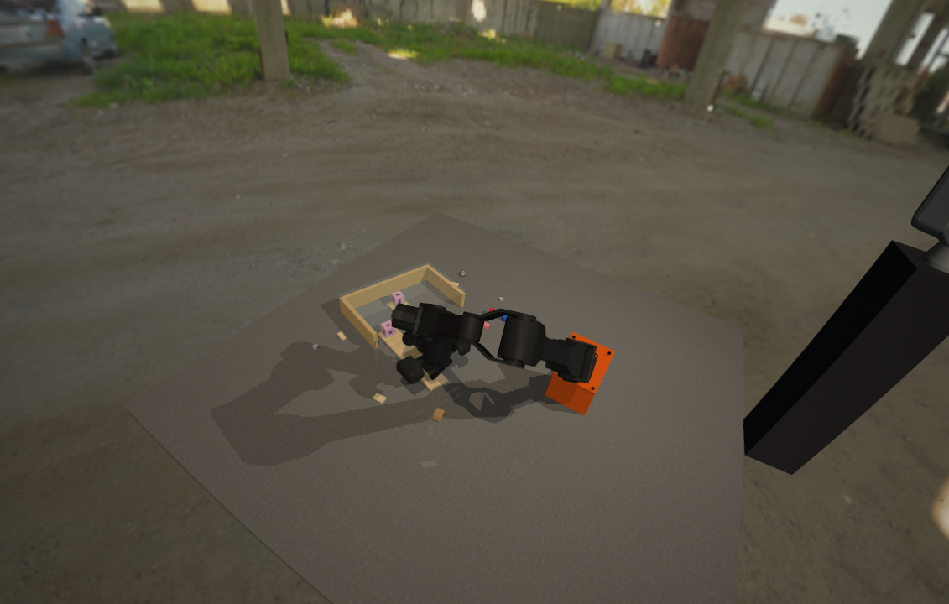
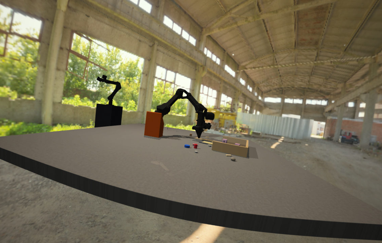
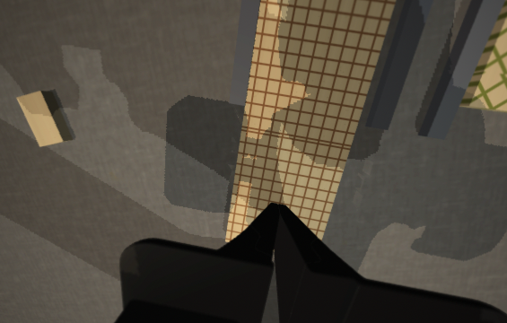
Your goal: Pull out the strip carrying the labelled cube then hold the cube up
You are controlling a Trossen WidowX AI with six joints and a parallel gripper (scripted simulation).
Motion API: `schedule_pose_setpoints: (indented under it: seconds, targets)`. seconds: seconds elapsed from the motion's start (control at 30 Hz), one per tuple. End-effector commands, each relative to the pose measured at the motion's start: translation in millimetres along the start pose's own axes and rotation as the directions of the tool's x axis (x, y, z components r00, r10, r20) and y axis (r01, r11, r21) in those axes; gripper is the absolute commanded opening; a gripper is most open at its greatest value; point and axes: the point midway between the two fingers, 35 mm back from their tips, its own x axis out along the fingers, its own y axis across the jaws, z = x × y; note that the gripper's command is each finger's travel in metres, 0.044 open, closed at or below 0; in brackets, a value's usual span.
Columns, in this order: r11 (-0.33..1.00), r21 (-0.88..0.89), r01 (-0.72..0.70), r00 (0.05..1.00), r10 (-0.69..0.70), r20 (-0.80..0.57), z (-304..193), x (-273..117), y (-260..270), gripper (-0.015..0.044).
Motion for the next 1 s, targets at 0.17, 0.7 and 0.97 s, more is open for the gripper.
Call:
schedule_pose_setpoints:
  seconds: [0.17,0.7,0.97]
  targets:
    - [1.0,0.004,0.008,1.0,-0.008,-0.03,-22,7,-2,0.0]
    - [1.0,0.005,0.008,1.0,-0.008,-0.03,-45,6,-2,0.0]
    - [1.0,0.005,0.008,0.999,-0.008,-0.031,-56,6,-2,0.0]
